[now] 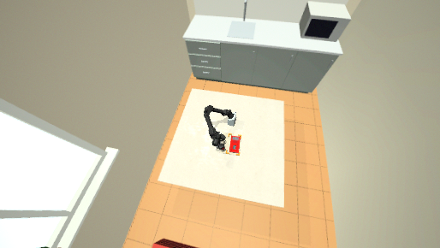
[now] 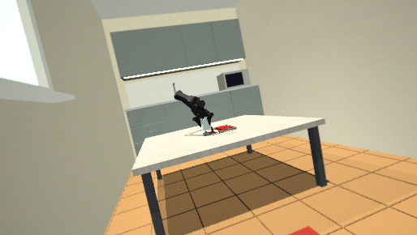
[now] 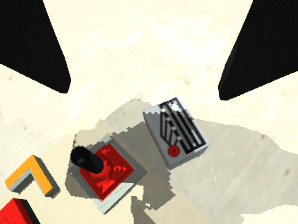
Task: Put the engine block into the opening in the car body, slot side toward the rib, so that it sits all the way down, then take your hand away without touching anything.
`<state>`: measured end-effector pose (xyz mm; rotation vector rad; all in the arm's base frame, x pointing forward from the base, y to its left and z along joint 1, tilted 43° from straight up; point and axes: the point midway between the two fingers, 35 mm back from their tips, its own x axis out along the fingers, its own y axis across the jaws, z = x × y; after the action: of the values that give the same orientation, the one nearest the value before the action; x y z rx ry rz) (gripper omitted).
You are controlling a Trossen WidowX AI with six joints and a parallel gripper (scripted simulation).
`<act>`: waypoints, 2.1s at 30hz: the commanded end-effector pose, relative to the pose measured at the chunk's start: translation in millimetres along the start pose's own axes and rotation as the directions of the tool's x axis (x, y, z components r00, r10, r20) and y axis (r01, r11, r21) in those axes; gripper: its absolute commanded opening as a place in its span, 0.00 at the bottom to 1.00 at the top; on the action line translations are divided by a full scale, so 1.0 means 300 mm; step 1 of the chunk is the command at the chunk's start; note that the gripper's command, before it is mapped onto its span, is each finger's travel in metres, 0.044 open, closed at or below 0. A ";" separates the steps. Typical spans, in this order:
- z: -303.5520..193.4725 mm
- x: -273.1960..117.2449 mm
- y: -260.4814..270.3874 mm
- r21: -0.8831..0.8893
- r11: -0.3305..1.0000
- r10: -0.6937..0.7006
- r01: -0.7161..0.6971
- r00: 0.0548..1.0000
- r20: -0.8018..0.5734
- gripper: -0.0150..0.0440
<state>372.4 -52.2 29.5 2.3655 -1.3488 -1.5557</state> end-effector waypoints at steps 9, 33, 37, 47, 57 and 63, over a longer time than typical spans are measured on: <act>-0.004 -0.058 0.033 -0.383 0.922 0.081 -0.054 0.995 0.056 1.00; 0.007 0.093 0.069 -0.464 0.884 0.102 -0.060 0.993 0.066 1.00; 0.008 0.100 0.069 -0.464 0.884 0.102 -0.060 0.993 0.066 1.00; 0.011 0.154 0.073 -0.464 0.884 0.102 -0.060 0.993 0.065 1.00; 0.013 0.182 0.076 -0.464 0.884 0.102 -0.061 0.993 0.065 0.87; 0.013 0.182 0.076 -0.464 0.884 0.102 -0.061 0.993 0.065 0.60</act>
<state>363.0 -99.2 -2.8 1.9531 -0.9321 -1.7371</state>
